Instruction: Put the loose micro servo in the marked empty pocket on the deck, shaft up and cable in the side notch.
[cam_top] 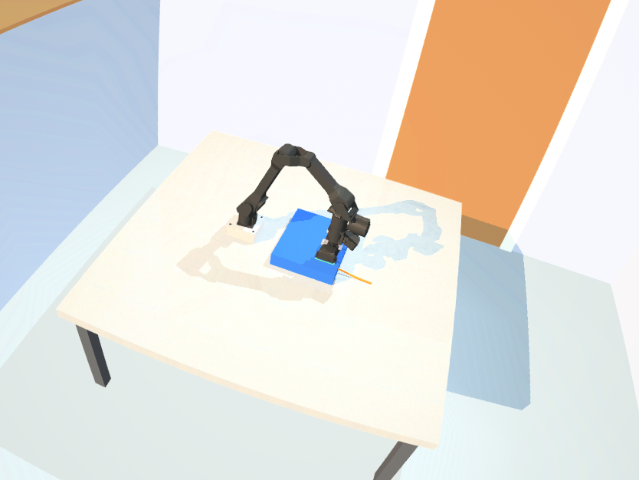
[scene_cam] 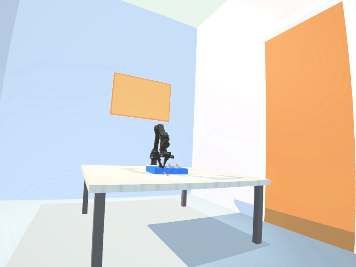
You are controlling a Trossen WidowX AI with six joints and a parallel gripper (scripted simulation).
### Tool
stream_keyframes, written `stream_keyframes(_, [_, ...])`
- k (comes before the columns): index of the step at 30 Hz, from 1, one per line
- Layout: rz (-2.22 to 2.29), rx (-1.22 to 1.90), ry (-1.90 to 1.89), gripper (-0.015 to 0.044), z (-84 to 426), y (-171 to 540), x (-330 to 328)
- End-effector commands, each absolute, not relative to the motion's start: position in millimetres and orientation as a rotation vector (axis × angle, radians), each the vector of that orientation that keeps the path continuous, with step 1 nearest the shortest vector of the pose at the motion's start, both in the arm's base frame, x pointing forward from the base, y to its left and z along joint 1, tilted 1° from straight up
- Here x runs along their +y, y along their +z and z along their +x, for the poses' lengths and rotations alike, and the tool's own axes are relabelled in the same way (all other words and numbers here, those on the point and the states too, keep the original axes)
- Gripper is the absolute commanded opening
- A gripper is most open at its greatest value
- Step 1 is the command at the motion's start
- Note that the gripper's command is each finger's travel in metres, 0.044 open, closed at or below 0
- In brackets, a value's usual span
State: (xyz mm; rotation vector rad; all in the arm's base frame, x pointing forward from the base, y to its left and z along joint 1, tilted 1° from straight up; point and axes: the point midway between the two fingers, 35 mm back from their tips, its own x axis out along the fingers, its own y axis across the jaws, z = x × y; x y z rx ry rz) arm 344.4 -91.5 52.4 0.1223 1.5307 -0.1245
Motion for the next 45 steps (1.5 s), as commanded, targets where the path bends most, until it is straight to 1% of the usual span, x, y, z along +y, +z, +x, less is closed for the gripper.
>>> stream_keyframes(1, [0.127,1.528,-0.124,0.0,345,49,-91])
stream_keyframes(3, [0.127,1.528,-0.124,0.0,345,49,-91])
stream_keyframes(10, [0.127,1.528,-0.124,0.0184,345,51,-92])
stream_keyframes(14, [0.127,1.528,-0.124,0.0187,345,54,-92])
stream_keyframes(19, [0.127,1.528,-0.124,0.0187,339,85,-91])
stream_keyframes(27, [0.127,1.528,-0.124,0.0187,336,86,-91])
stream_keyframes(31, [0.128,1.534,-0.127,0.0292,320,96,-90])
stream_keyframes(36, [0.129,1.536,-0.126,0.0424,271,128,-85])
stream_keyframes(37, [0.129,1.536,-0.126,0.044,260,134,-83])
stream_keyframes(40, [0.127,1.537,-0.125,0.044,235,145,-79])
stream_keyframes(45, [0.127,1.537,-0.124,0.044,233,146,-79])
